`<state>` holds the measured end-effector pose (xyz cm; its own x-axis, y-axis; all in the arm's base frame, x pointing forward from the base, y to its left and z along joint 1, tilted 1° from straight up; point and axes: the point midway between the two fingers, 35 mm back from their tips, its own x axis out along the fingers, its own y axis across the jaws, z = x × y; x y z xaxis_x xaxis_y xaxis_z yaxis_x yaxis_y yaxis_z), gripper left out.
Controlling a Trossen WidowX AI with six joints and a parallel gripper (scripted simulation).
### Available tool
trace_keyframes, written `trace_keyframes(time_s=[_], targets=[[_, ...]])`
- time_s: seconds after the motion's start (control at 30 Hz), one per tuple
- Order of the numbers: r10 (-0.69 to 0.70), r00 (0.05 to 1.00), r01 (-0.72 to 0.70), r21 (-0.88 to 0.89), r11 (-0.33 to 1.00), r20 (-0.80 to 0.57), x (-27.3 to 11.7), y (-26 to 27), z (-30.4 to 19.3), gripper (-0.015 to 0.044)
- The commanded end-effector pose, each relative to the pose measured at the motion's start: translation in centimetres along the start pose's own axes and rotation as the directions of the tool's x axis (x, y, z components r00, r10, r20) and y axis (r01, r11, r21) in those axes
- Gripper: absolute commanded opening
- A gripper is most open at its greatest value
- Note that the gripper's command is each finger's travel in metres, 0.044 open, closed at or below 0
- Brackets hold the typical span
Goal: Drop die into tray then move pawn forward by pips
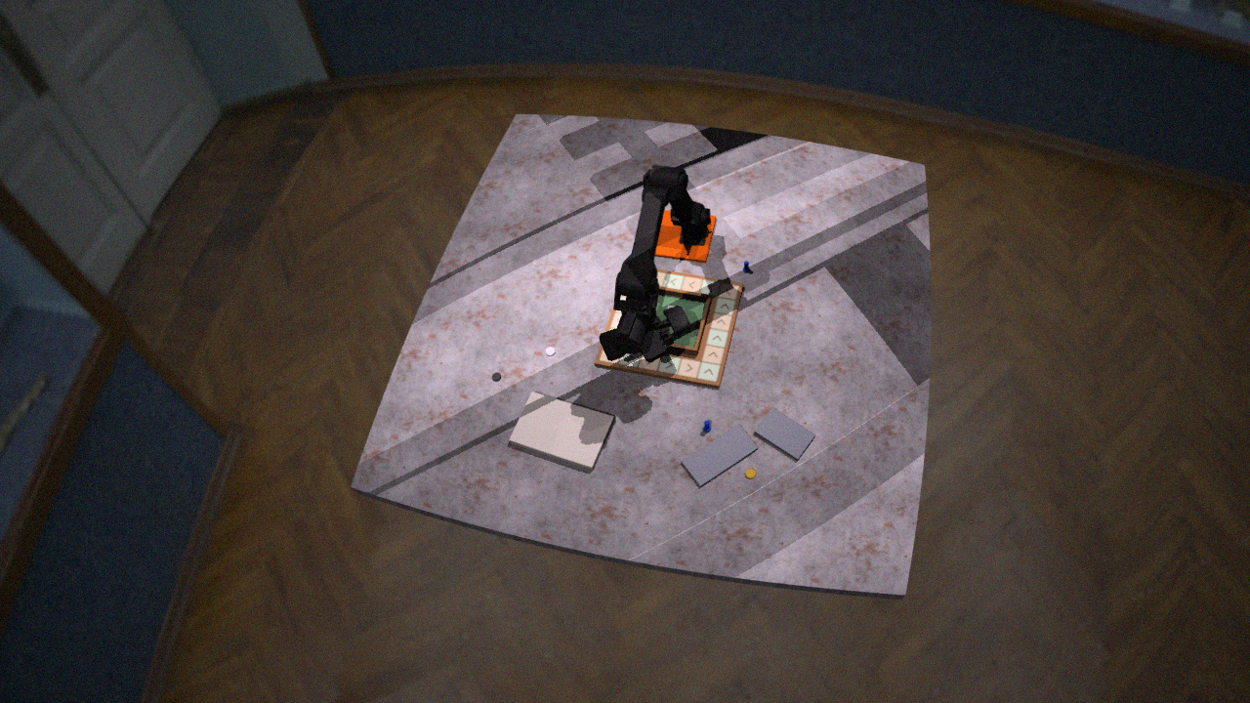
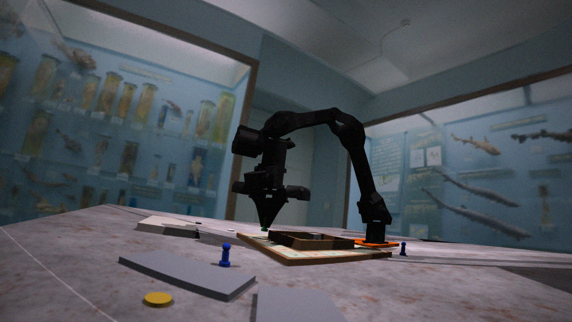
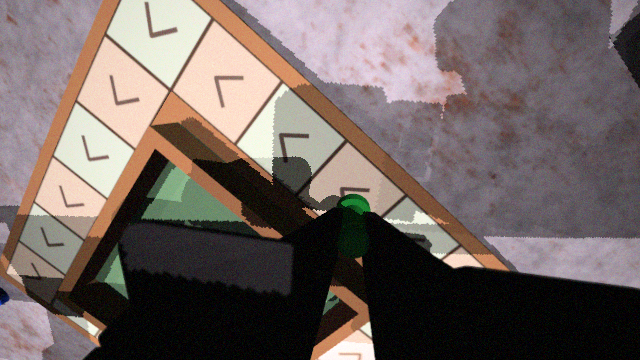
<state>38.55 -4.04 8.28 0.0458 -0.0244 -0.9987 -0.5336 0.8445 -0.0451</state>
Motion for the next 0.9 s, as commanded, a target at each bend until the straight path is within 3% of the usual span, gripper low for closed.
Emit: trace_keyframes(time_s=[0.0, 0.5, 0.87], targets=[[0.007, 1.000, -0.007, 0.003, 1.000, -0.007, 0.9, 0.1, -0.1, 0.0000], [0.007, 1.000, -0.007, 0.003, 1.000, -0.007, 2.6, 0.1, -0.1, 0.0000], [0.002, 1.000, -0.002, 0.001, 1.000, -0.003, 1.2, 0.0, 0.0, 0.0289]])
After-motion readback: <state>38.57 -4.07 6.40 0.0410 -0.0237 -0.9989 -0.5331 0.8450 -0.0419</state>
